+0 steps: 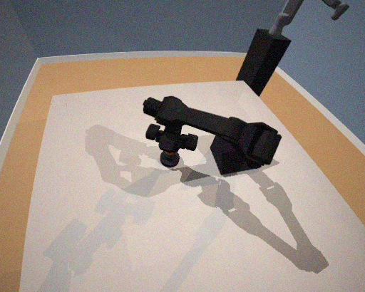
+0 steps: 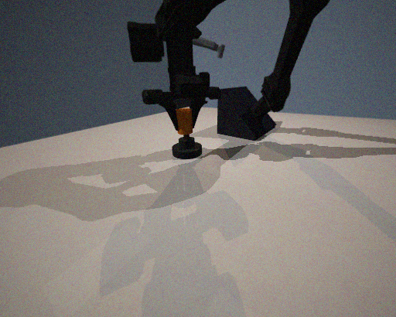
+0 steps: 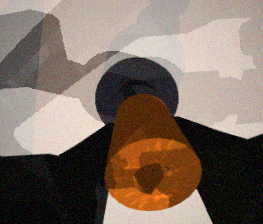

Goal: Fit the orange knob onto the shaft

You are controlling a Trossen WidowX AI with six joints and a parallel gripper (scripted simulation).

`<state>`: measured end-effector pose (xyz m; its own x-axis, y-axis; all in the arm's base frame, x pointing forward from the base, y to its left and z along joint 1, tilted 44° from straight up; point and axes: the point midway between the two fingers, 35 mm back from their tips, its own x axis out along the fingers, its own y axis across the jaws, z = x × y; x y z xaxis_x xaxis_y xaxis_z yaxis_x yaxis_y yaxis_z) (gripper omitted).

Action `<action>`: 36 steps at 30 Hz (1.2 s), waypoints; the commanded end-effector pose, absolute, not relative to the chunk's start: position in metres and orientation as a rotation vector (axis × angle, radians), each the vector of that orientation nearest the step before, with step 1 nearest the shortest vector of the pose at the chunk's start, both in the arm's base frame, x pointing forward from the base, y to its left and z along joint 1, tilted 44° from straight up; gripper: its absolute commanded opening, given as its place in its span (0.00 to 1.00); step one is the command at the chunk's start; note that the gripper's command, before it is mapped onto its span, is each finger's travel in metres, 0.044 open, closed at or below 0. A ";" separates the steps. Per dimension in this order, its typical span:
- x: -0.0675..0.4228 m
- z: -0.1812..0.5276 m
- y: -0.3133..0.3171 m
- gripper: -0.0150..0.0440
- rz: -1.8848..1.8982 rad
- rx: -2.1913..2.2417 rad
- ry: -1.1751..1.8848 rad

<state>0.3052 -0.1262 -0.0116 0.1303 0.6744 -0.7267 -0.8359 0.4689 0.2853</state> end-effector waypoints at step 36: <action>0.306 -0.008 -0.129 0.25 1.207 -0.384 0.803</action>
<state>0.3057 -0.1270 -0.0084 0.1267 0.6779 -0.7242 -0.9289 0.3371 0.1530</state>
